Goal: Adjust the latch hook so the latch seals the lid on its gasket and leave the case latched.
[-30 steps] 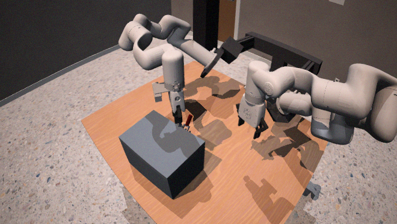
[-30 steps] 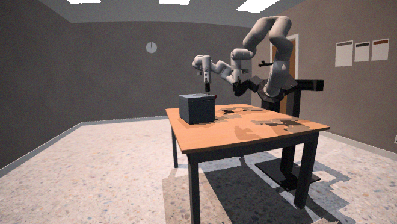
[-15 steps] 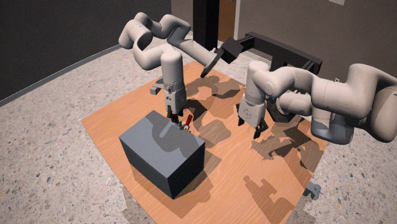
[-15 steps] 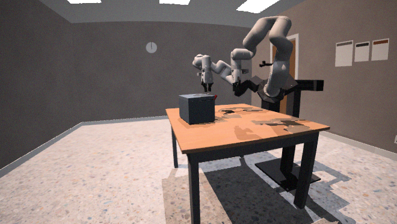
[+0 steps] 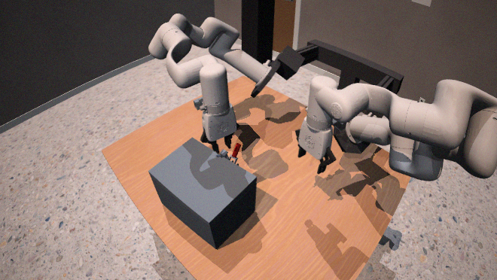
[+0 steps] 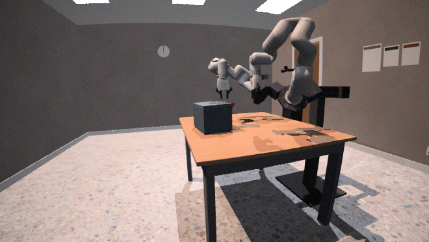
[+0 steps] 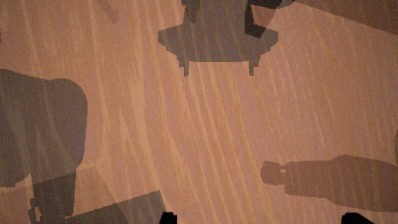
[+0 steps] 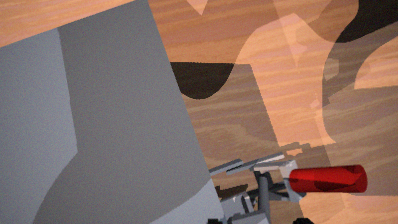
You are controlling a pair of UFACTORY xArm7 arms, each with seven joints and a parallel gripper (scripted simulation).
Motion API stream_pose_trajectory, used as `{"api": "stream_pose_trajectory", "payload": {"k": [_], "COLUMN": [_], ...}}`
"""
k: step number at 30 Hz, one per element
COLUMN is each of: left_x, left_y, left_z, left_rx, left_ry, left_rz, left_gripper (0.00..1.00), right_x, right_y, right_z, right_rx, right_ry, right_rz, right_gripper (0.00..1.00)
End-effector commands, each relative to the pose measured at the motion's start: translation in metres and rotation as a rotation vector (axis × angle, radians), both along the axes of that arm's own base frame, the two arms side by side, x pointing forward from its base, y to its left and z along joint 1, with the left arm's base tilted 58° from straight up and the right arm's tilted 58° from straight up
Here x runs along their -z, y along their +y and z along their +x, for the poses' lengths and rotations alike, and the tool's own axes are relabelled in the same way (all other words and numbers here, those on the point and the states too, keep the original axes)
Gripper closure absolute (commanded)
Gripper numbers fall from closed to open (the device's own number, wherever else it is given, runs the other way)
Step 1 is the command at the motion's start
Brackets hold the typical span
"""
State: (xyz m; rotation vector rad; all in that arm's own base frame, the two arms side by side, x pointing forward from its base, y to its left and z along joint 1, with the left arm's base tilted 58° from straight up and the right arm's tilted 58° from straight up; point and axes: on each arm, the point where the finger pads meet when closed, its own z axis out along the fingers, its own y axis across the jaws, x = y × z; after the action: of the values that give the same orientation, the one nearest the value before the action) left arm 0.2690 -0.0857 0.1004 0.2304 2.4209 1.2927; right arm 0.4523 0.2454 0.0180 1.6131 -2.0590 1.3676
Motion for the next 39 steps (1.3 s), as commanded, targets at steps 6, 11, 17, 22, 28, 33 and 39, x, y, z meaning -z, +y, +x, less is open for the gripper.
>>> {"api": "stream_pose_trajectory", "payload": {"k": [6,11,17,22,28,33,39], "left_x": [0.000,0.000,0.000,0.000,0.000,0.000,0.000], "left_y": [-0.002,-0.002,-0.002,-0.002,-0.002,-0.002,-0.002], "left_z": [0.000,0.000,0.000,0.000,0.000,0.000,0.000], "left_rx": [0.003,0.003,0.003,0.003,0.003,0.003,0.003], "left_ry": [-0.001,-0.001,-0.001,-0.001,-0.001,-0.001,-0.001], "left_rz": [-0.002,-0.002,-0.002,-0.002,-0.002,-0.002,-0.002], "left_gripper": [0.00,0.00,0.00,0.00,0.00,0.00,0.00], "right_x": [-0.001,-0.001,-0.001,0.002,0.008,0.012,0.017], "right_y": [0.003,0.002,0.002,-0.001,-0.009,-0.013,-0.020], "right_z": [-0.001,-0.001,-0.001,0.000,0.001,0.002,0.004], "right_rx": [0.252,0.371,0.516,0.670,0.875,0.877,0.877], "right_ry": [-0.362,-0.522,-0.730,-0.876,-0.822,-0.822,-0.822], "right_rz": [0.186,0.268,0.370,0.420,0.328,0.327,0.327], "right_gripper": [0.59,0.59,0.59,0.59,0.59,0.59,0.59]}}
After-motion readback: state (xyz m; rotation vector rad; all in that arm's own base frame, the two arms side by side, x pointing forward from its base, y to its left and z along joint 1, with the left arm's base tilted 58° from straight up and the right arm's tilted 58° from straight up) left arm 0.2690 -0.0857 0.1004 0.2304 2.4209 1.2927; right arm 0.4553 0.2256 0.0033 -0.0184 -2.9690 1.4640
